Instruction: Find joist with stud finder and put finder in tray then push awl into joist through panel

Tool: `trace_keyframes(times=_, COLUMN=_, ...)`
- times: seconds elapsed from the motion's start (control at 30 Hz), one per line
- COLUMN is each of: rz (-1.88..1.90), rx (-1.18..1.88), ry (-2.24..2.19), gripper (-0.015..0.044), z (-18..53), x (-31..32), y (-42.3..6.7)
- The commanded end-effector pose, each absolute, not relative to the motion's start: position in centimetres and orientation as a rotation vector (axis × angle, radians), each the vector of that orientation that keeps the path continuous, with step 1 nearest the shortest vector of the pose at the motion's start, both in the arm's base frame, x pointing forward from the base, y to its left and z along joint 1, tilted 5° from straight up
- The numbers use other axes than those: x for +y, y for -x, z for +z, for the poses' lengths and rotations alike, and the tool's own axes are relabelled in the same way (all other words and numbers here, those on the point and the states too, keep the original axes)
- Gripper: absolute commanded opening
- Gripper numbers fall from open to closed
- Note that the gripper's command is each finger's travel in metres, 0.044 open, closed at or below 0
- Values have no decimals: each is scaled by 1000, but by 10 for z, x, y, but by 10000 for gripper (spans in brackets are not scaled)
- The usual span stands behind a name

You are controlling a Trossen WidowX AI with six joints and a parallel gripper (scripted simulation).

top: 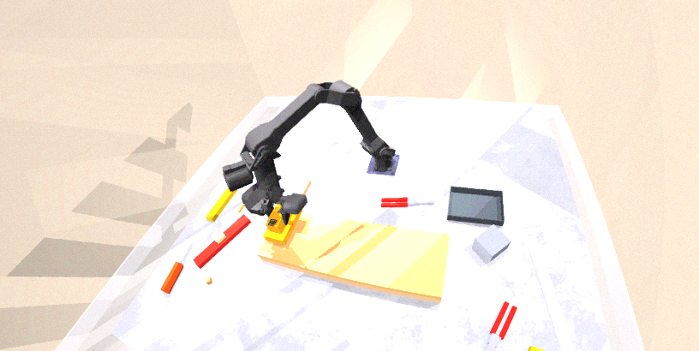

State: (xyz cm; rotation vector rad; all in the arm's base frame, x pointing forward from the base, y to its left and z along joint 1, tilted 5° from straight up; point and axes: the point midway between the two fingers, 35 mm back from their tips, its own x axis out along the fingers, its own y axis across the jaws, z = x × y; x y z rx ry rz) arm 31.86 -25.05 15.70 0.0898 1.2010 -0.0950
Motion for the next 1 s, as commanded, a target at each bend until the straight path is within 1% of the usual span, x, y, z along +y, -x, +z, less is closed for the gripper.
trace_keyframes(times=0.0, rz=-99, rx=1187, ry=-78, gripper=0, z=179, x=-252, y=-318)
trace_keyframes(times=0.33, rz=-99, rx=1189, ry=-77, gripper=0, z=220, x=-251, y=-310)
trace_keyframes(times=0.53, rz=-86, rx=1190, ry=-67, gripper=0, z=223, x=-245, y=-313)
trace_keyframes(times=0.97, rz=72, rx=1199, ry=54, gripper=0, z=219, x=-172, y=-352)
